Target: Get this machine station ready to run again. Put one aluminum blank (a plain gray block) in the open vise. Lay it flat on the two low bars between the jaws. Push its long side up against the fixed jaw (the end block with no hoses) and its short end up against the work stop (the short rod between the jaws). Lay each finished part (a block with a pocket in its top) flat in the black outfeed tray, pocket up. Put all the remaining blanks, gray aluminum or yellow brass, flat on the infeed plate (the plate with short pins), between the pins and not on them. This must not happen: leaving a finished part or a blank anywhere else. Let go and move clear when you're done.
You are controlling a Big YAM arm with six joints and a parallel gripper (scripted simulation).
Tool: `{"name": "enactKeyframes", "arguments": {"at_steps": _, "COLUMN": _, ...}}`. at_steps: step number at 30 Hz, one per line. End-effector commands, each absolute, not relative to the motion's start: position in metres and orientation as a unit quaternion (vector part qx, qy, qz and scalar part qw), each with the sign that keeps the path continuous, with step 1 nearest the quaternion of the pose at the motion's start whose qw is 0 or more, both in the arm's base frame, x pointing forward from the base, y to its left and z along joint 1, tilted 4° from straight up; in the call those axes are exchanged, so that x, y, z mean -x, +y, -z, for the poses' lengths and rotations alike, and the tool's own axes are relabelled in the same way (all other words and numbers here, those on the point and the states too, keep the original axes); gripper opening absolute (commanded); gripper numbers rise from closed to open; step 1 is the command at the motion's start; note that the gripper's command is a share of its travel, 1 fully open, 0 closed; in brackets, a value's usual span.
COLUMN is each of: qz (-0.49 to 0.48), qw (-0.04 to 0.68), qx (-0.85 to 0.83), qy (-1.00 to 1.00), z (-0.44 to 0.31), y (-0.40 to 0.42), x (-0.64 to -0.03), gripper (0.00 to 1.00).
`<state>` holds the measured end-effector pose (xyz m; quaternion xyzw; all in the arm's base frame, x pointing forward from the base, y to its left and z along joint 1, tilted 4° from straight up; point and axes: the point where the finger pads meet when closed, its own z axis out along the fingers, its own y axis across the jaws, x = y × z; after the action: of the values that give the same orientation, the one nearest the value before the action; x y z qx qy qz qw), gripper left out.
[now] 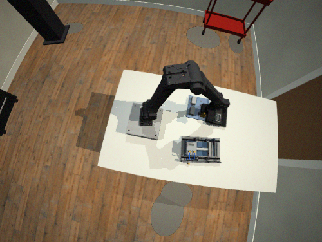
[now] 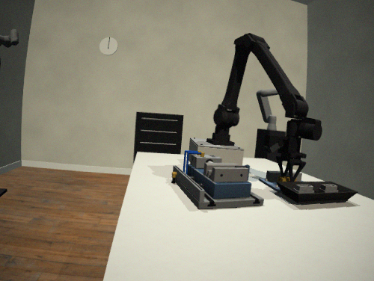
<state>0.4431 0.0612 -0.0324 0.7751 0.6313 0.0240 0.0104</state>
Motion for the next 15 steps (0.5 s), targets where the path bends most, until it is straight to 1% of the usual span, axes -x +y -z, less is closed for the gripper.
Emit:
{"name": "enactKeyframes", "arguments": {"at_steps": 1, "qz": -0.05, "qw": 0.026, "qx": -0.776, "qy": 0.628, "z": 0.0161, "y": 0.0663, "x": -0.458, "gripper": 0.64}}
{"name": "enactKeyframes", "arguments": {"at_steps": 15, "qz": -0.05, "qw": 0.026, "qx": -0.776, "qy": 0.628, "z": 0.0131, "y": 0.0663, "x": -0.4585, "gripper": 0.64}}
